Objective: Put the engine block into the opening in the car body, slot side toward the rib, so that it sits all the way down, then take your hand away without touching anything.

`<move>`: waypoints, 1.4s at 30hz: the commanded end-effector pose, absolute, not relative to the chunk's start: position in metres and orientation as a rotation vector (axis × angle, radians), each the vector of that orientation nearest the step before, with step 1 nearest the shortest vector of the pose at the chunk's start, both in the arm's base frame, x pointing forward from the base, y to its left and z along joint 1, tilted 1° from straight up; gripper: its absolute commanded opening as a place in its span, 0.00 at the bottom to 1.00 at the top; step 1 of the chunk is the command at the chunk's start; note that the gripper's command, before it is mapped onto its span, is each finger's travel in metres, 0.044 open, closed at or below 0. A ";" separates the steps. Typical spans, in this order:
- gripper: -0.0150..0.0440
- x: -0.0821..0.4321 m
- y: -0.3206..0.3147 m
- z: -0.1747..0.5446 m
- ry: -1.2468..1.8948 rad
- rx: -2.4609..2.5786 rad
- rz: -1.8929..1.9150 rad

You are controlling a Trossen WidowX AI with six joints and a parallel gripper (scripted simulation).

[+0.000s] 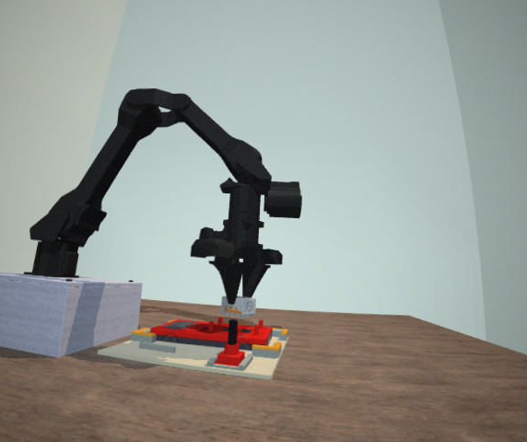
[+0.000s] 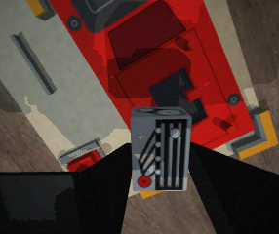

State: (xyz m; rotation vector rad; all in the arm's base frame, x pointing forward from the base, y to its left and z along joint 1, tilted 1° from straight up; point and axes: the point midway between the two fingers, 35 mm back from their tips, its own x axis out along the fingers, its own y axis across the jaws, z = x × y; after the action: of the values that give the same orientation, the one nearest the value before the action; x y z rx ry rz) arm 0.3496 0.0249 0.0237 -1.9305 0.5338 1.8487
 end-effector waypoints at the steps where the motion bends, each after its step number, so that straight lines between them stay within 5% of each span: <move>1: 0.25 0.348 0.033 0.020 0.415 -2.015 1.931; 13: 0.25 0.345 0.056 0.013 0.059 -2.224 2.131; 19: 0.52 0.345 0.056 0.013 0.003 -2.252 2.157; 42: 0.52 0.346 0.057 0.013 0.155 -2.172 2.082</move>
State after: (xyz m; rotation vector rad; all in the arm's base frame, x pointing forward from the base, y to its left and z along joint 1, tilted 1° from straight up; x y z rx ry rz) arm 0.3451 0.0562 0.0132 -2.1950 0.1148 2.1065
